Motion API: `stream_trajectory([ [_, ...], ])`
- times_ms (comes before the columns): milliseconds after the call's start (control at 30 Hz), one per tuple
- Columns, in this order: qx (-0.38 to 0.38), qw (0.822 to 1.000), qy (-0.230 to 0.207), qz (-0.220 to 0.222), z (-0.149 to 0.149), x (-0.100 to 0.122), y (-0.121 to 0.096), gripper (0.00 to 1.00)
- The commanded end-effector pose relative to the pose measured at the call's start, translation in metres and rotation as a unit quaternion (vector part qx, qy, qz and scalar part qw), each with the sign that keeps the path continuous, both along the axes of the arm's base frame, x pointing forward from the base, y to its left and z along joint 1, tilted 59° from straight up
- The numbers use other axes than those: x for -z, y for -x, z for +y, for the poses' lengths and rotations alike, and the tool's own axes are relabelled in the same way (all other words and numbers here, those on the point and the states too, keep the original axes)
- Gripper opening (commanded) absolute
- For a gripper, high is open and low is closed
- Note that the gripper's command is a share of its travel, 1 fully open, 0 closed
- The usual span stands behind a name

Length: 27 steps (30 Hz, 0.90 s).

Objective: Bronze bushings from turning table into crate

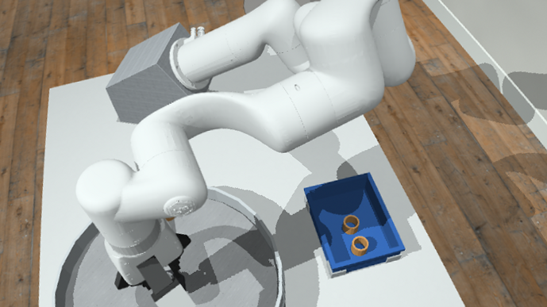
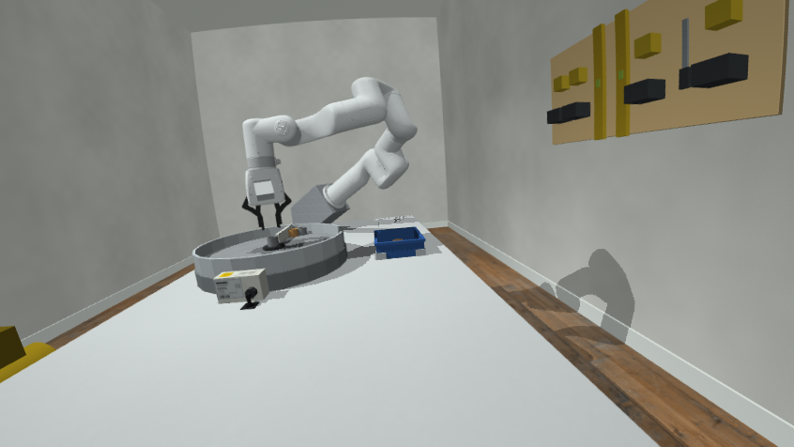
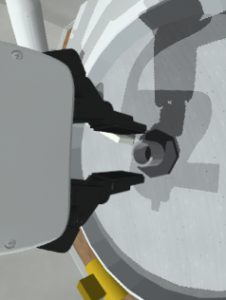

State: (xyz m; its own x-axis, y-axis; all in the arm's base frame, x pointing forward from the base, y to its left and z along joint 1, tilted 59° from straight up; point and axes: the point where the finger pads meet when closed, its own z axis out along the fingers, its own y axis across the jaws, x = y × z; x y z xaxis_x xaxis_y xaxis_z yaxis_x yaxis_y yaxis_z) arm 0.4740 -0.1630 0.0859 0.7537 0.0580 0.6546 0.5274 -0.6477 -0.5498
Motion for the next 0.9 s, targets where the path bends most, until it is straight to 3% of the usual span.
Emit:
stream_trajectory([
  [0, 0.002, 1.000, 0.002, -0.001, -0.0028, -0.0007, 0.0003, 0.41],
  [767, 0.002, 1.000, 0.002, -0.001, -0.0028, -0.0007, 0.0003, 0.41],
  [800, 0.002, 1.000, 0.002, -0.001, -0.0028, -0.0007, 0.0003, 0.10],
  [867, 0.002, 1.000, 0.001, 0.001, -0.0027, -0.0006, 0.0006, 0.10],
])
